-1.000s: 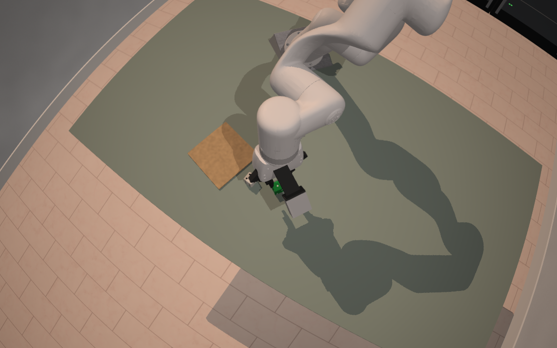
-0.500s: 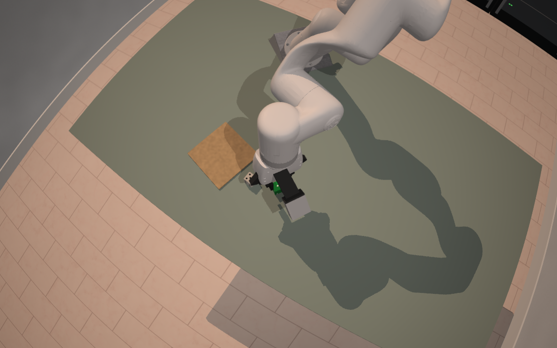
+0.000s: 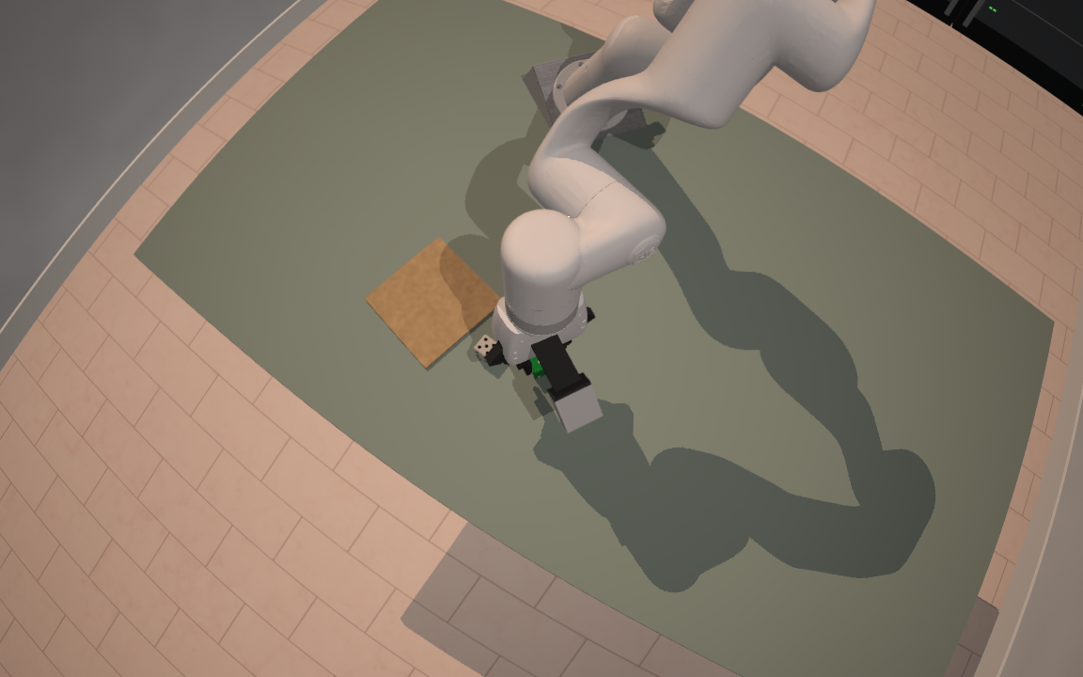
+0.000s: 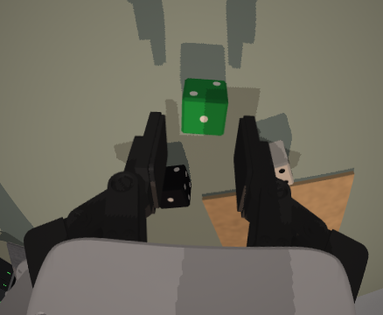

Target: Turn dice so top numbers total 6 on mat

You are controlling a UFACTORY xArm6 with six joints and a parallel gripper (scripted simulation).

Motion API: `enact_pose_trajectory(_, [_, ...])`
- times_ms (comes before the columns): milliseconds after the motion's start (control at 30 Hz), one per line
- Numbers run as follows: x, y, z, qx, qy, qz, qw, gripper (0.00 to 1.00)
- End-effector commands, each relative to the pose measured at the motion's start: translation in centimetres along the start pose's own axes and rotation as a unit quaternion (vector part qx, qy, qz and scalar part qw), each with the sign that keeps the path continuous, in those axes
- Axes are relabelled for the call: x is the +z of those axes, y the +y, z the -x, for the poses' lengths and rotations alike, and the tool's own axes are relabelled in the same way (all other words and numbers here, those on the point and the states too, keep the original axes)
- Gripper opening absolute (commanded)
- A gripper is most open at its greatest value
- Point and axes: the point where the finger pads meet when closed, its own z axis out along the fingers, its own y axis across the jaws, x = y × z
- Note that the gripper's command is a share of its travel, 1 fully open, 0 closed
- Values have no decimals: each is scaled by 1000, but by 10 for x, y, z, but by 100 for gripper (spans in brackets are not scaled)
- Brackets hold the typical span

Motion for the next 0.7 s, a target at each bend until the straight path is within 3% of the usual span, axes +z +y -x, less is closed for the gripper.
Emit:
enact_pose_trajectory(0, [3, 1, -1, 0, 1, 1, 1000, 42])
enact_pose_trajectory(667, [5, 1, -1, 0, 1, 1, 1000, 42])
